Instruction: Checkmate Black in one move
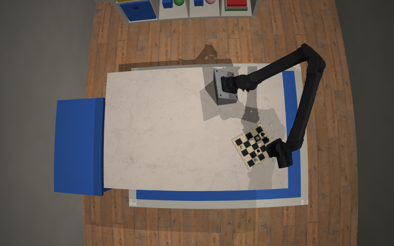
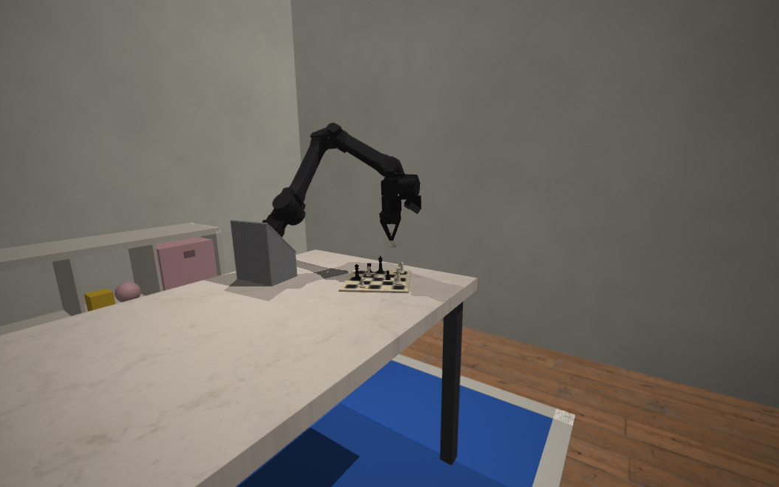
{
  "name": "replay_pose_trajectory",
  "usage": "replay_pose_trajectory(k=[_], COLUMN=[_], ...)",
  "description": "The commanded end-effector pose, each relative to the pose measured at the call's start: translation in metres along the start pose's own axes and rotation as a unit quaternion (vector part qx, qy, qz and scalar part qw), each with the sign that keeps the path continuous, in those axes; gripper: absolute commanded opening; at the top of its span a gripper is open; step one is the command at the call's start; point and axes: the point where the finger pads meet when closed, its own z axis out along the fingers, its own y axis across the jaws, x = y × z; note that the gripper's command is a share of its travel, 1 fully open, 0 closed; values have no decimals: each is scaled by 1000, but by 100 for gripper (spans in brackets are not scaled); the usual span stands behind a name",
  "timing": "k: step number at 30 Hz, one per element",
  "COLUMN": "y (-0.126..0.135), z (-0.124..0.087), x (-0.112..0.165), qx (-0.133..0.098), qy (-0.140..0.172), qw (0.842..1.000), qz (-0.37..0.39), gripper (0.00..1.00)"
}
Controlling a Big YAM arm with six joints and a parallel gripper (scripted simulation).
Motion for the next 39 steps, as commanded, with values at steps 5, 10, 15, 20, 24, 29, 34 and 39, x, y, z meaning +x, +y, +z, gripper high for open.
replay_pose_trajectory(k=[5,10,15,20,24,29,34,39], y=[-12,-6,-7,-9,-9,-9,-9,-7], z=[-4,13,17,41,60,84,95,105], x=[-9,9,-1,12,12,14,14,9], qx=[3,-4,-2,-4,-3,-3,-3,-3], qy=[-4,13,8,17,17,17,17,13], qw=[1000,1000,1000,1000,1000,1000,1000,1000], qz=[-11,1,-4,5,5,5,5,1], gripper=[0,0,0,0,0,0,0,0])
